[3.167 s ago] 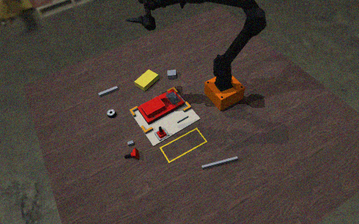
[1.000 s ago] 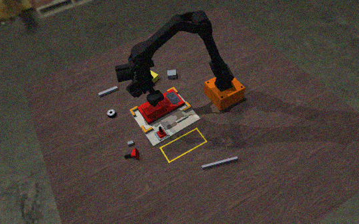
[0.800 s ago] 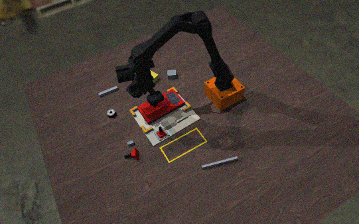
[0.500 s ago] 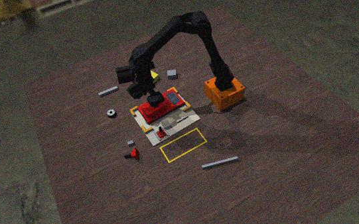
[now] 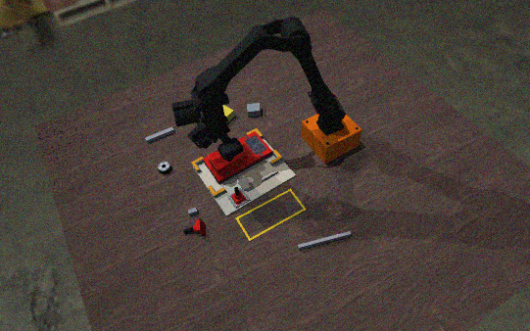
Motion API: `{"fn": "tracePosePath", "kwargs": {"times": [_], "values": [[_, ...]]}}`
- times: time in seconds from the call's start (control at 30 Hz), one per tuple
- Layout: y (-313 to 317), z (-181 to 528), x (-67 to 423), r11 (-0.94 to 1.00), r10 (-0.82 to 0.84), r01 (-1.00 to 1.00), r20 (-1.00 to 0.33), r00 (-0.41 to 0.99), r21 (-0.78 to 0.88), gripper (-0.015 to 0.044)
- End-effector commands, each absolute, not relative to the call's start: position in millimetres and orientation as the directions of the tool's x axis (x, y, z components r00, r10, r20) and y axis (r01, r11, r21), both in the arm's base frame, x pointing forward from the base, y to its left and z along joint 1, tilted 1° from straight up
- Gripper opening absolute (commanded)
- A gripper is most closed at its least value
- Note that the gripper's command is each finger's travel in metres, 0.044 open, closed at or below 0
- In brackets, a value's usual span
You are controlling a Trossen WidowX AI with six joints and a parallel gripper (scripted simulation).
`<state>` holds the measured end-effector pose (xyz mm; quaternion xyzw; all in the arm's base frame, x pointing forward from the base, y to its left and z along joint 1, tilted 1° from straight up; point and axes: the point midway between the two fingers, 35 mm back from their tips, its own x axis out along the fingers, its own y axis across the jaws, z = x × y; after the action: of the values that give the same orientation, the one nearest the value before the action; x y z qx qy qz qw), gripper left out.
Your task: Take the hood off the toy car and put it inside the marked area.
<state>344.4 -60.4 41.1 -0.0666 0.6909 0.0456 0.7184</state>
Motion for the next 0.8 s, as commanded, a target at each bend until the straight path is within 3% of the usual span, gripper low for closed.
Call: {"fn": "tracePosePath", "kwargs": {"times": [0.0, 0.77], "values": [[-60.8, 36.6, 341.8, 0.988, -0.031, -0.152, -0.999, 0.033, -0.036, 0.0440], [-60.4, 22.1, 340.3, 0.988, -0.031, -0.153, -0.999, 0.033, -0.036, 0.0440]]}}
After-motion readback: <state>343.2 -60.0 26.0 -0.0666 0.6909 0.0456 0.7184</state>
